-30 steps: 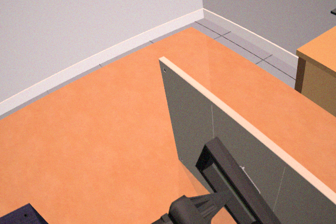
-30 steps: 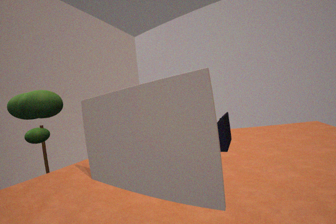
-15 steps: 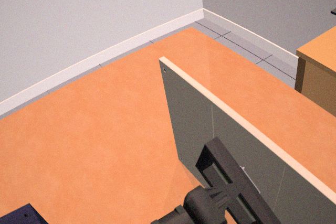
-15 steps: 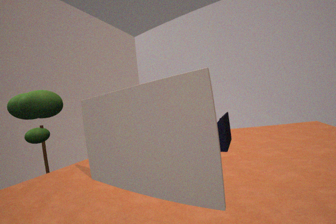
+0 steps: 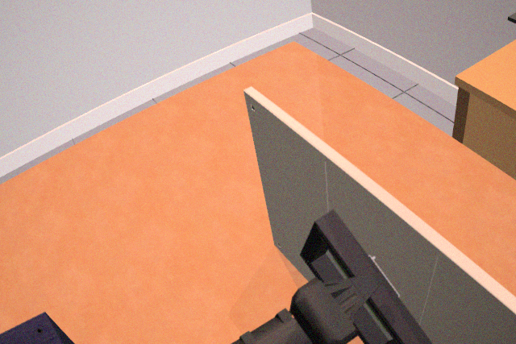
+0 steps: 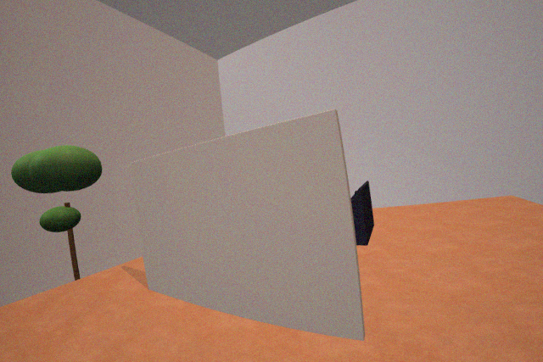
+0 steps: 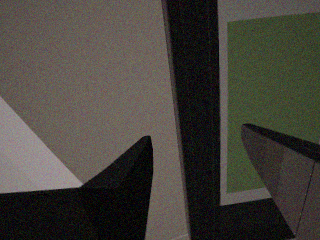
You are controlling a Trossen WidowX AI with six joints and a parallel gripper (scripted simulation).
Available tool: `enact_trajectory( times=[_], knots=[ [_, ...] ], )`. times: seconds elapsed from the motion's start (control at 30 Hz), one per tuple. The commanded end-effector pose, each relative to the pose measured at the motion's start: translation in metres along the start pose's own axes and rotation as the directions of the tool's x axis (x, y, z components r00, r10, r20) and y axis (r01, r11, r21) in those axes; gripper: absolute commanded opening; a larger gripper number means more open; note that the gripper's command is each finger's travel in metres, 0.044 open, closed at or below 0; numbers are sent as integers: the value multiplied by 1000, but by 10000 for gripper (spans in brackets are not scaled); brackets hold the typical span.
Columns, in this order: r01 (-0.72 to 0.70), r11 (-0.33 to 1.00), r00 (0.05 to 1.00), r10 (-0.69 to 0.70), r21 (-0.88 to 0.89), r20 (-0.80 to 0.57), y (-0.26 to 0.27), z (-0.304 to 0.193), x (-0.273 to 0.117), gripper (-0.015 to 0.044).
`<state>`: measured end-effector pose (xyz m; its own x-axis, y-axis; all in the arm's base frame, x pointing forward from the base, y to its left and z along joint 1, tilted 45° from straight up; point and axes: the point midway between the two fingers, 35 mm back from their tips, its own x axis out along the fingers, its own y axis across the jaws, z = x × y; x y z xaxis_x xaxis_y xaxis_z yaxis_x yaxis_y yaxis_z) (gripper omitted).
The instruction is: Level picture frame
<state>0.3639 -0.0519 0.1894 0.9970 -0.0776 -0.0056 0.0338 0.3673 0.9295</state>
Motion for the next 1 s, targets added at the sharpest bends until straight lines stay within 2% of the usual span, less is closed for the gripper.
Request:
enact_trajectory(
  times=[0.0, 0.03, 0.27, 0.5, 0.53, 0.97],
  knots=[
    [0, 1000, 1000, 0, 4, 4, 0, 0, 0, 260],
    [0, 1000, 1000, 0, 4, 4, 0, 0, 0, 260],
    [0, 1000, 1000, 0, 4, 4, 0, 0, 0, 76],
    [0, 1000, 1000, 0, 4, 4, 0, 0, 0, 30],
    [0, 1000, 1000, 0, 4, 4, 0, 0, 0, 3],
    [0, 1000, 1000, 0, 4, 4, 1, 0, 0, 0]
  ],
)
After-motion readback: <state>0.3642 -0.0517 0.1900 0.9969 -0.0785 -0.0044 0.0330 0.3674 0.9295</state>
